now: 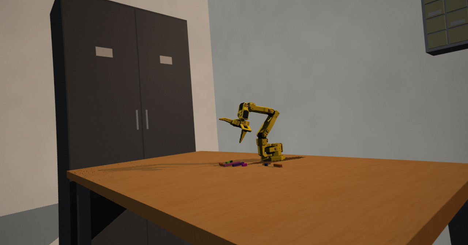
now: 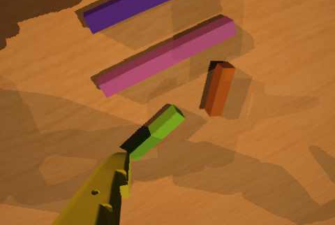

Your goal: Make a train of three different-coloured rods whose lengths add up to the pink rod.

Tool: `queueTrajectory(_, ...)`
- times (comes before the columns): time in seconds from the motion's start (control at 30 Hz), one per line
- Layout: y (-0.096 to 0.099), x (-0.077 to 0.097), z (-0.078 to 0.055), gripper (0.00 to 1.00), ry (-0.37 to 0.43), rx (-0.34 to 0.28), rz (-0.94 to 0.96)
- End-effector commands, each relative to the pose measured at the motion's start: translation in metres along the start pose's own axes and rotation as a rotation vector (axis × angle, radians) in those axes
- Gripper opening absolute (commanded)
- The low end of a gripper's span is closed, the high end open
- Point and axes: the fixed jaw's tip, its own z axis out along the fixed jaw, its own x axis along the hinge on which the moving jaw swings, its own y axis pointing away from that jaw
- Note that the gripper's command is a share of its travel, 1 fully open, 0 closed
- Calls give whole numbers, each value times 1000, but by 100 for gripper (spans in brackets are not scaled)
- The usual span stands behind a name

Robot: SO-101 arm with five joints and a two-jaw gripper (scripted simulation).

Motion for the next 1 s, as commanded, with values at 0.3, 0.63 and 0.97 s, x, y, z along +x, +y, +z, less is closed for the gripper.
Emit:
queueTrajectory(0.3, -11, 0, -10, 100, -4, 81, 13)
queueTrajectory(0.63, -11, 0, -10, 100, -4, 81, 13)
queueTrajectory(0.97, -11, 0, -10, 100, -4, 88, 13)
